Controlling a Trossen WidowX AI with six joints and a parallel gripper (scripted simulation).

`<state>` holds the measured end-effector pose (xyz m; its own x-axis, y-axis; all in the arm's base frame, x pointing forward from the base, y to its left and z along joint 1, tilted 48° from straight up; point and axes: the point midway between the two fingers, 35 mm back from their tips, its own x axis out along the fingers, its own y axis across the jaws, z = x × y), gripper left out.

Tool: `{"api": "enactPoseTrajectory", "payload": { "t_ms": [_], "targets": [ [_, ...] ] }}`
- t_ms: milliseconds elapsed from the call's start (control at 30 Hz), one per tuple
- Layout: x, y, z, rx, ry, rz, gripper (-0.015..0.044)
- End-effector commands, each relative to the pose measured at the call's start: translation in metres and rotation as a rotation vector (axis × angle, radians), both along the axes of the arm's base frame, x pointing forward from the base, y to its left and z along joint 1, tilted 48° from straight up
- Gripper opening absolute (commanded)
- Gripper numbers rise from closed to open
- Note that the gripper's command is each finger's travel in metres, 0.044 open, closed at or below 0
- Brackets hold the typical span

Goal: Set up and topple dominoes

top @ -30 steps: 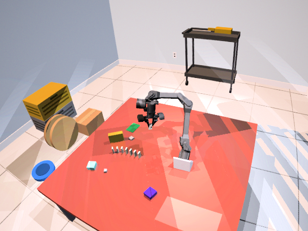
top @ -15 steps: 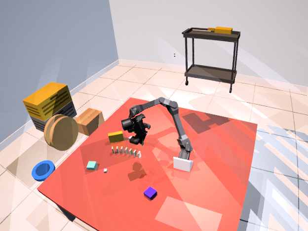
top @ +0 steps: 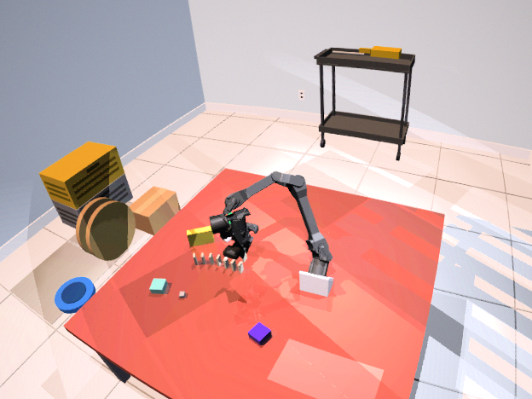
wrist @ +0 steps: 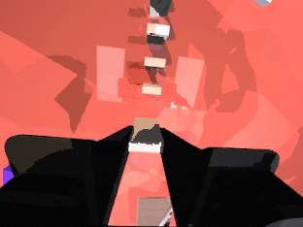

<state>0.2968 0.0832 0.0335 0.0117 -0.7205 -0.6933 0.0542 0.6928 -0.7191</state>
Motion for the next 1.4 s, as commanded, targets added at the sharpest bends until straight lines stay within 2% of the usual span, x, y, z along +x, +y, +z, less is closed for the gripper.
{"api": "enactPoseTrajectory", "payload": {
  "t_ms": [0,433,867,1267,1300,1367],
  "targets": [
    [0.000,-0.015,-0.013,-0.005,0.004,0.004,0.0107],
    [-0.006,-0.059,-0.049,-0.015,0.003,0.002,0.0107],
    [-0.007,-0.061,-0.051,-0.015,0.003,0.002,0.0107],
    [-0.007,-0.061,-0.051,-0.015,0.003,0.002,0.0422],
    [-0.007,-0.061,-0.051,-0.015,0.003,0.002,0.0440],
    [-0.007,-0.061,-0.051,-0.015,0.003,0.002,0.0440]
  ]
}}
